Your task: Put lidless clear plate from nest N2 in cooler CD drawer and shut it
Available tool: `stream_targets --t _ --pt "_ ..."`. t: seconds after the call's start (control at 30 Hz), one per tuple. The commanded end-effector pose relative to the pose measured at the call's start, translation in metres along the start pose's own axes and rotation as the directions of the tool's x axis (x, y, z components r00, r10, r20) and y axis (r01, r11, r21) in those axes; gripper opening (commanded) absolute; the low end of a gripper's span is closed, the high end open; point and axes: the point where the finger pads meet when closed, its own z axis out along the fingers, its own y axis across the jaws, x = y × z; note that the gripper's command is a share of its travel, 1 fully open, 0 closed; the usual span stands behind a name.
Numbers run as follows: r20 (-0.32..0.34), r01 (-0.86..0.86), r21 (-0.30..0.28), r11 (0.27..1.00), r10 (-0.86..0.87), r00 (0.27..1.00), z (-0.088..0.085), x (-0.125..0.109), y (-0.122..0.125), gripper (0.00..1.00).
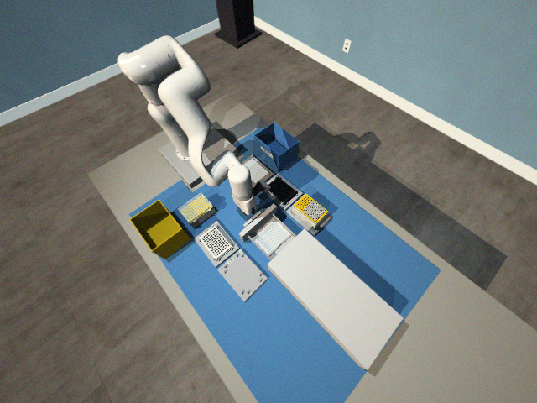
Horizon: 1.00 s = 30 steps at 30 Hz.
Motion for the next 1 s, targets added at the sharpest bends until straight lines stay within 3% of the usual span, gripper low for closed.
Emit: stream_targets --t 0.0,0.97 --pt "0.0 0.0 -0.004 1.0 0.0 1.0 -0.002 0.0 0.002 0.0" --pt "0.0 0.0 -0.004 1.0 0.0 1.0 -0.002 0.002 0.042 0.0"
